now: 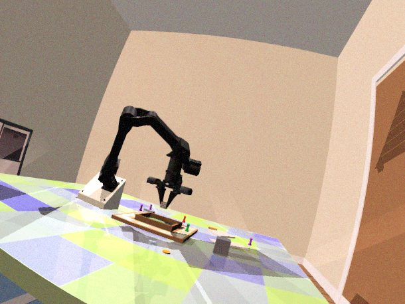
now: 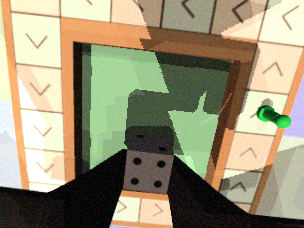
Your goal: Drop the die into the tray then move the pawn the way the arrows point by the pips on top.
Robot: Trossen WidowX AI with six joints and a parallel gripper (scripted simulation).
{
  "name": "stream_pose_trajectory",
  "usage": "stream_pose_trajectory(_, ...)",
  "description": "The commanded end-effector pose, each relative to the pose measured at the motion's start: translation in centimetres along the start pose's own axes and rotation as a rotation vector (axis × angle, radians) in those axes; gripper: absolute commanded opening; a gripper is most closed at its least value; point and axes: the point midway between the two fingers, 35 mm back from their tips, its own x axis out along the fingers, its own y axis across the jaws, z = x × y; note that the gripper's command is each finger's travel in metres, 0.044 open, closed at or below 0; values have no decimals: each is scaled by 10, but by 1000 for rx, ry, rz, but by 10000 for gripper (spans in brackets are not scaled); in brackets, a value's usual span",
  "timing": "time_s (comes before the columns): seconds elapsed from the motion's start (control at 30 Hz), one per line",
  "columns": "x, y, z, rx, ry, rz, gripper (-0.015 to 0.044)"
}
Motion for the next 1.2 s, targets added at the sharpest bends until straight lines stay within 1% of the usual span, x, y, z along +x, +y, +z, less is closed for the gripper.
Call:
stream_pose_trajectory(0.0, 3, 4, -1, -5, -66, 28, 0)
stream_pose_trajectory(0.2, 9, 8, 1, -6, -255, 86, 0)
stream_pose_trajectory(0.4, 13, 11, 3, -8, -451, 104, 0)
stream_pose_trajectory(0.6, 15, 12, 4, -9, -644, 76, 0)
stream_pose_trajectory(0.8, 16, 11, 3, -8, -820, 5, 0)
stream_pose_trajectory(0.9, 14, 10, 1, -7, -839, -5, 0)
stream_pose_trajectory(1.07, -16, -1, -26, -7, -839, -6, 0)
stream_pose_trajectory(1.17, -17, -1, -27, -7, -839, -6, 0)
